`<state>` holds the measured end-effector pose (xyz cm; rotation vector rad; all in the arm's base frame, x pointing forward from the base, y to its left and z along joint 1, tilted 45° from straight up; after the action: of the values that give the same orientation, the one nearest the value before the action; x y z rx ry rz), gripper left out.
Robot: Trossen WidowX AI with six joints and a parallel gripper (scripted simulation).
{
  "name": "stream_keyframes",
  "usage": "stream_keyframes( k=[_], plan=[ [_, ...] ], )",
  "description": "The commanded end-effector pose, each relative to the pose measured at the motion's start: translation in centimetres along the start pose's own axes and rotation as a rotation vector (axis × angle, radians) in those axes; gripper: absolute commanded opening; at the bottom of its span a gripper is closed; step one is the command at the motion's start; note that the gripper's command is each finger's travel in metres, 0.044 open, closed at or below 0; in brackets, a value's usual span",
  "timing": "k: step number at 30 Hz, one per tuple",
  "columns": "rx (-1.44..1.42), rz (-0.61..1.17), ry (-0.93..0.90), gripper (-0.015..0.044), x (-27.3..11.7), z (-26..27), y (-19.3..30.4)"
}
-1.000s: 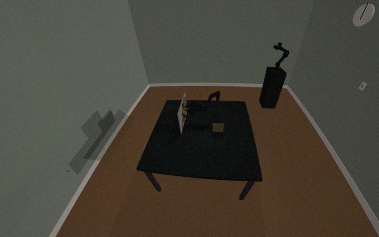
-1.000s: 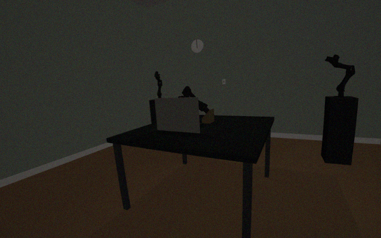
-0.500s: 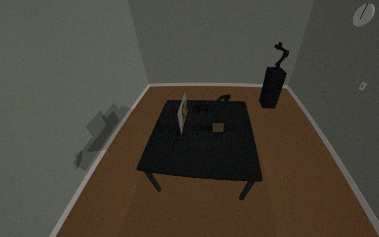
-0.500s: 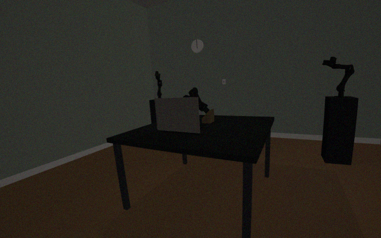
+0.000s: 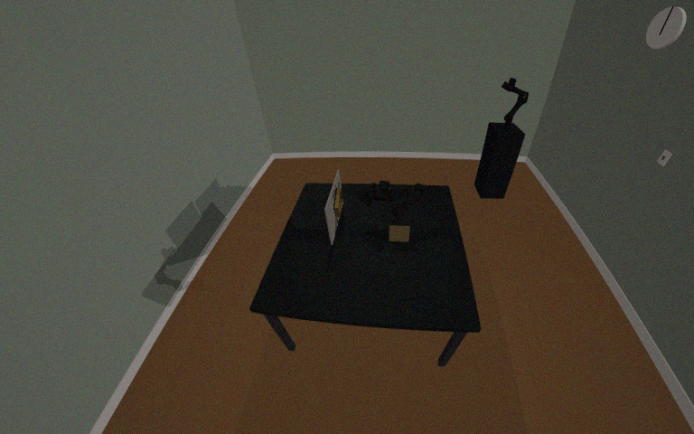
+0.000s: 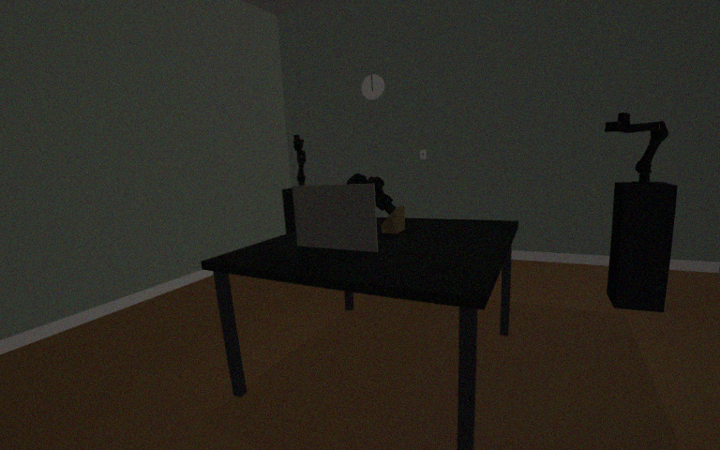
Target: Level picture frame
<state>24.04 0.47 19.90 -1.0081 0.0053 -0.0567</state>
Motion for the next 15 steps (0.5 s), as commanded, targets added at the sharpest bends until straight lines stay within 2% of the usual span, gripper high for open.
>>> stream_keyframes(
  k=[1, 8, 15],
  plan=[
    [-0.013, 0.004, 0.005, 0.0260, -1.9, 0.6, 0.3],
    [-0.028, 0.011, 0.008, 0.0260, -5.2, 0.6, 0.9],
    [-0.030, 0.011, 0.008, 0.0260, -5.5, 0.6, 1.0]
  ],
)
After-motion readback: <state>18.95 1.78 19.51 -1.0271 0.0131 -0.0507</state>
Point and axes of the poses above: the point midway between the two fingers, 35 mm back from their tips, its own x axis out along the fingers, its own z axis across the jaws, y = z × x, the point moved 2 cm from there along -x, back along the fingers, and after that the axes turned 9 degrees about x, right-handed, at the moved point
